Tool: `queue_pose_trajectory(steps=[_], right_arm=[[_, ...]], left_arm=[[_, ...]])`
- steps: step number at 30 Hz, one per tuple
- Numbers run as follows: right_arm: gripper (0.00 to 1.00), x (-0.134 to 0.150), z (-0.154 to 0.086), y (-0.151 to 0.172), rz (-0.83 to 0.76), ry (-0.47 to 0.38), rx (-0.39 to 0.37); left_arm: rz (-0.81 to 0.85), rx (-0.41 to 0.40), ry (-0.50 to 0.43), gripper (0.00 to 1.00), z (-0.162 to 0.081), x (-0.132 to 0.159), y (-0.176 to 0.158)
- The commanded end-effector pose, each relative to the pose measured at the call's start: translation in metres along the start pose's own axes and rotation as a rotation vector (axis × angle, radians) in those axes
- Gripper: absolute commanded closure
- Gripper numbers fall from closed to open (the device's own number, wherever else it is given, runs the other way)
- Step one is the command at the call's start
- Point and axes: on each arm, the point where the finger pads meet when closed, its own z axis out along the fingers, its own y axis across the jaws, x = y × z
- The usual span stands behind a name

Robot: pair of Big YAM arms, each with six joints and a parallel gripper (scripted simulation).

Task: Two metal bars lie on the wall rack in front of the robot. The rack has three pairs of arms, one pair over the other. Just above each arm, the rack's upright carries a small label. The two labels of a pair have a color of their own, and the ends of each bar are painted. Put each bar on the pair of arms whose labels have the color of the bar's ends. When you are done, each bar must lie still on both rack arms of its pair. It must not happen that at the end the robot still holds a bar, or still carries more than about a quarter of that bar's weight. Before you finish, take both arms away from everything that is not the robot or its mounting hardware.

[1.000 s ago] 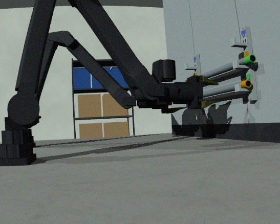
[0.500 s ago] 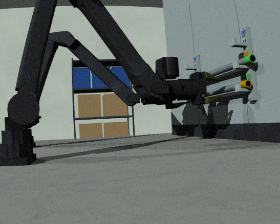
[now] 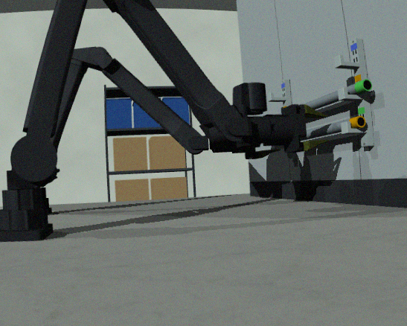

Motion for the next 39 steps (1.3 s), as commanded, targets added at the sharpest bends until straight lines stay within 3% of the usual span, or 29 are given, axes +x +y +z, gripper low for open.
queue_pose_trajectory(steps=[1, 19, 39], right_arm=[[0.42, 0.003, 0.021, -0.022, 0.029, 0.008, 0.041], [0.42, 0.006, 0.040, -0.024, 0.029, 0.013, 0.041], [0.42, 0.007, 0.041, -0.025, 0.028, 0.014, 0.042]], left_arm=[[-0.013, -0.025, 0.007, 0.41, 0.020, 0.004, 0.015], [-0.011, -0.019, 0.008, 0.41, 0.039, 0.005, 0.015], [-0.010, -0.018, 0.008, 0.41, 0.039, 0.006, 0.015]])
